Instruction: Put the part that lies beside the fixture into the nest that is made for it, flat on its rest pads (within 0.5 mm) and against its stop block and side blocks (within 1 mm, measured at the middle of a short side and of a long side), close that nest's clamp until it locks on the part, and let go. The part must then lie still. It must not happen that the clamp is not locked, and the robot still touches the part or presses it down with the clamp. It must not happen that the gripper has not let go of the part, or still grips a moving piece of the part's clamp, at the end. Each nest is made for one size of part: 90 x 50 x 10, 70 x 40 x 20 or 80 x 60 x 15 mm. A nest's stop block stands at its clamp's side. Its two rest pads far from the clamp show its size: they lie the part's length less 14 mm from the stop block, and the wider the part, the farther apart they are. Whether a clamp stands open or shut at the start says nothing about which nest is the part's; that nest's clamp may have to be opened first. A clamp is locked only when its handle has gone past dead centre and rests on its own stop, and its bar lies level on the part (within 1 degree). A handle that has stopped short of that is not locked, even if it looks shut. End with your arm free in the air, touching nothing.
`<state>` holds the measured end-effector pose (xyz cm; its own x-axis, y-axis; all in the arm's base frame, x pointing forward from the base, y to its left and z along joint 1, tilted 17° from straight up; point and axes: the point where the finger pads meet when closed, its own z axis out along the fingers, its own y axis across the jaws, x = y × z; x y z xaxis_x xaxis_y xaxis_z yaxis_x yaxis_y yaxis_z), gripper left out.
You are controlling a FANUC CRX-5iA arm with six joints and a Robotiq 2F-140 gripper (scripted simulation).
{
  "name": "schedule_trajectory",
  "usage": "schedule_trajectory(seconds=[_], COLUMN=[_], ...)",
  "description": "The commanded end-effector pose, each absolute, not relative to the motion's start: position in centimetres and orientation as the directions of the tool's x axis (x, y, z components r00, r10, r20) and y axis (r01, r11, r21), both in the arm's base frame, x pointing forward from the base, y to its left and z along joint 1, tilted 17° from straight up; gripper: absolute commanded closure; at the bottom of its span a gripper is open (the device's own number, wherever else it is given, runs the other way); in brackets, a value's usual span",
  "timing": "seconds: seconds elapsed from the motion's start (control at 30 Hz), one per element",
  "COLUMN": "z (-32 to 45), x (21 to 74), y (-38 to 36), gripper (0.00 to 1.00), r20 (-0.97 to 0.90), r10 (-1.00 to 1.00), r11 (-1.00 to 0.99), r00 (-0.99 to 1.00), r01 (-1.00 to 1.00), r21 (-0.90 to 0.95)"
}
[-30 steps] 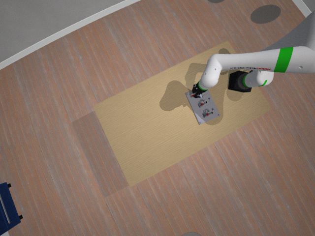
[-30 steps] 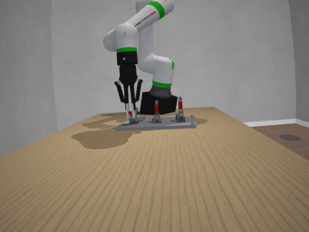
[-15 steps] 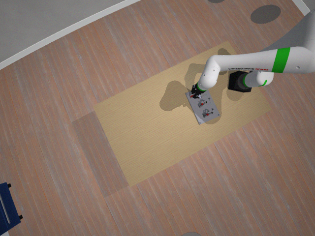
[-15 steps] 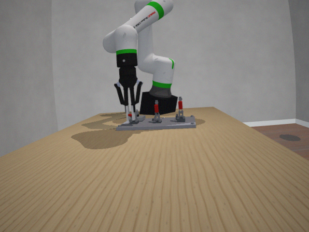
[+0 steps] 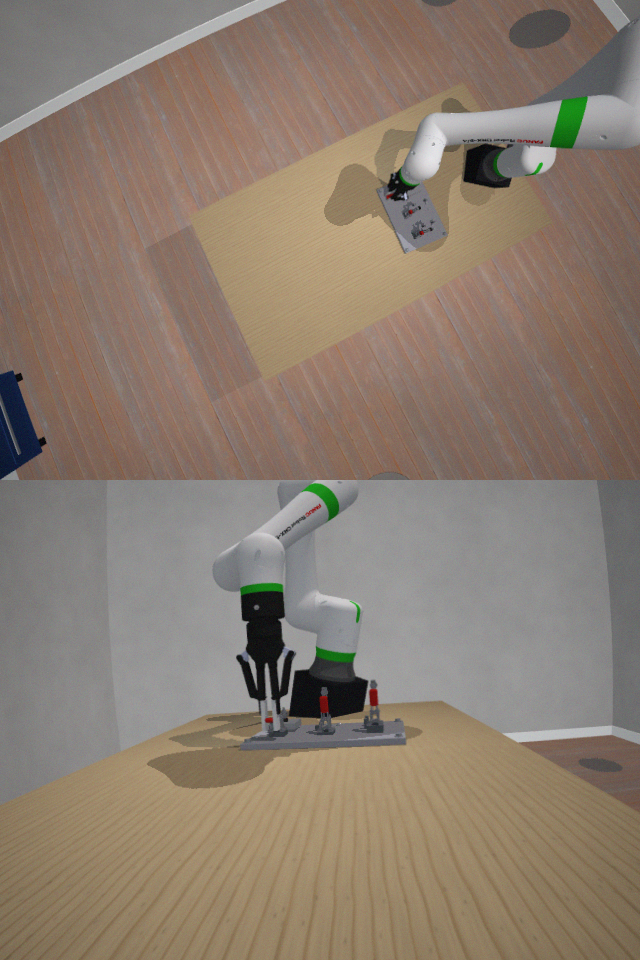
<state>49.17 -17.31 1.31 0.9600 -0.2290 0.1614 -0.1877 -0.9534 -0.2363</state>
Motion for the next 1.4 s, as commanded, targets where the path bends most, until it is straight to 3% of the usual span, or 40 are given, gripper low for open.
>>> schedule_trajectory(seconds=[0.0, 1.37], z=[1.25, 0.76], x=[49.12, 49.45], y=[-17.29, -17.23], gripper=[1.00, 1.00], r20=[0.160, 0.160], r10=[-0.229, -0.229], r11=[-0.953, -0.953], r00=[0.960, 0.960], r01=[-0.188, -0.188], r21=[-0.236, -0.236])
